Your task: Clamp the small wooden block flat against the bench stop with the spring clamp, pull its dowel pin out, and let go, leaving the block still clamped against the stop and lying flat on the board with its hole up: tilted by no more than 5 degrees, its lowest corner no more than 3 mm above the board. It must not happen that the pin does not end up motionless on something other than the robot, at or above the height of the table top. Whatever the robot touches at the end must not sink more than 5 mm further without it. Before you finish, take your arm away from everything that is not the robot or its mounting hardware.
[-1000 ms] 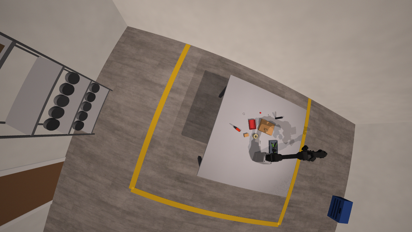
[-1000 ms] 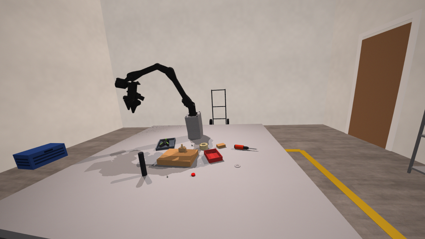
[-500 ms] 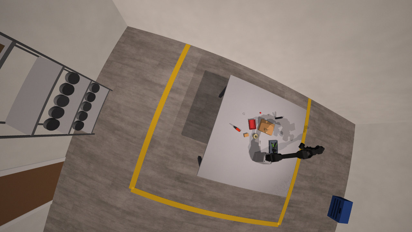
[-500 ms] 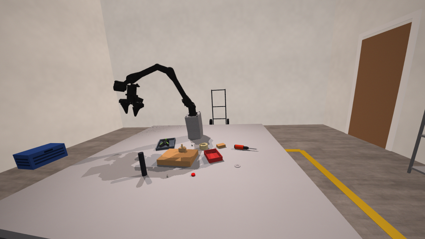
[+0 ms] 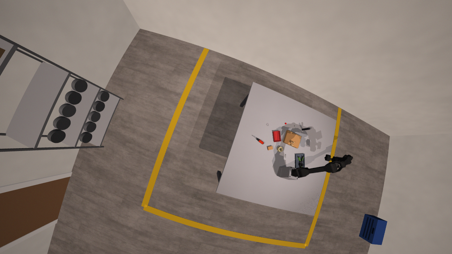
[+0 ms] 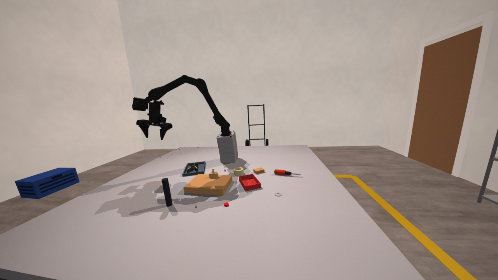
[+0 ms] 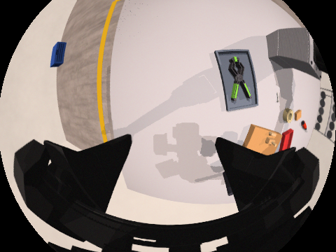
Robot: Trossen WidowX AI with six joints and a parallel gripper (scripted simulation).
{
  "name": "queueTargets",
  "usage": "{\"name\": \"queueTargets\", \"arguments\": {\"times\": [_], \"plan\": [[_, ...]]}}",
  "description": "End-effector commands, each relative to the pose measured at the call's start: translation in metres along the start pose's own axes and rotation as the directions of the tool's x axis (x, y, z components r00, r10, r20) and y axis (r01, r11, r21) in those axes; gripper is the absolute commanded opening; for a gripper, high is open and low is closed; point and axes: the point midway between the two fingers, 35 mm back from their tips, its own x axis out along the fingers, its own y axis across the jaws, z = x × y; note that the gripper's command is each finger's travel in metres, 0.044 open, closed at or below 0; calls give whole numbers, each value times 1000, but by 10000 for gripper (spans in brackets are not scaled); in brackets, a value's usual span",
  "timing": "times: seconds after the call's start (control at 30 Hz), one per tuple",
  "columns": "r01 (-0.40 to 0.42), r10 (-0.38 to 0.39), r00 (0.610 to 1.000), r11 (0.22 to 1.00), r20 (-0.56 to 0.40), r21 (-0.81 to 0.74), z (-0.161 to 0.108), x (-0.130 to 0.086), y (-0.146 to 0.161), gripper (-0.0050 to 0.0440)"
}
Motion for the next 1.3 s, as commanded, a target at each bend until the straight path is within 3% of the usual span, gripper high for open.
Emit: {"name": "queueTargets", "arguments": {"times": [0.0, 0.53, 1.0, 1.27], "plan": [[1, -2, 1000, 996, -2, -85, -8, 0, -10, 440], [25, -30, 1000, 910, -5, -414, -38, 11, -46, 440], [36, -52, 999, 751, -5, -660, -60, 19, -79, 440], [37, -67, 998, 608, -4, -793, -73, 24, -102, 440]]}}
